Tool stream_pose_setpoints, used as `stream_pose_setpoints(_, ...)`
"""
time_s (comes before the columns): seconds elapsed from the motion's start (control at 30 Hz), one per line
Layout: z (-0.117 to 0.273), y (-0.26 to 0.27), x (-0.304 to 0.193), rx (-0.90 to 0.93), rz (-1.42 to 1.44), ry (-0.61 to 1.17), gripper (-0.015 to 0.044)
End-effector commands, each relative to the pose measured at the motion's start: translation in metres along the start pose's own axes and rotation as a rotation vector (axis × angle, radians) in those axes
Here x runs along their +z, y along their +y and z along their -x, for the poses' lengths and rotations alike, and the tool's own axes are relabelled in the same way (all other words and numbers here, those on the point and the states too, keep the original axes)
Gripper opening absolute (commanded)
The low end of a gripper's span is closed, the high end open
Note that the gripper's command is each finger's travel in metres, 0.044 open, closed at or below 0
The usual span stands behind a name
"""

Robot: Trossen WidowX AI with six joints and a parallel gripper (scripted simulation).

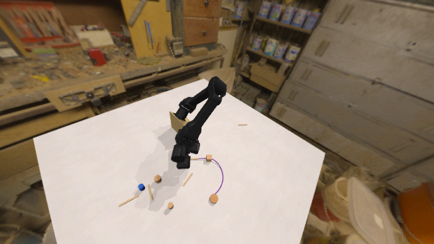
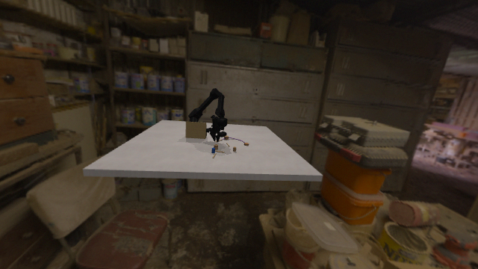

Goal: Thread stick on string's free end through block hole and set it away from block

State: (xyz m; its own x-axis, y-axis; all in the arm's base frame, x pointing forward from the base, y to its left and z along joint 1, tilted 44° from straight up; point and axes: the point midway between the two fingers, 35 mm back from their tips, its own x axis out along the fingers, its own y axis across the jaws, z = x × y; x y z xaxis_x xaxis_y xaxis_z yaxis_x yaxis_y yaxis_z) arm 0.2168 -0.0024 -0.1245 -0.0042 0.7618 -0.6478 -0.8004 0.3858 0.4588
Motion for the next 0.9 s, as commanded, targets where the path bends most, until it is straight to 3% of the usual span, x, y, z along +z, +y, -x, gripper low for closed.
stream_pose_setpoints(0.0, 0.036, -0.005, 0.005, -0.010, 0.002, 0.002, 0.0210)
stream_pose_setpoints(0.1, 0.075, 0.001, 0.009, -0.002, -0.005, -0.002, 0.0210)
stream_pose_setpoints(0.43, 0.077, 0.001, 0.009, -0.002, -0.005, -0.002, 0.0210)
stream_pose_setpoints(0.63, 0.072, 0.002, 0.009, 0.004, -0.014, -0.007, 0.0368)
stream_pose_setpoints(0.73, 0.092, 0.002, 0.011, 0.003, -0.014, -0.006, 0.0440)
stream_pose_setpoints(0.87, 0.102, 0.003, 0.012, 0.004, -0.013, -0.005, 0.0440)
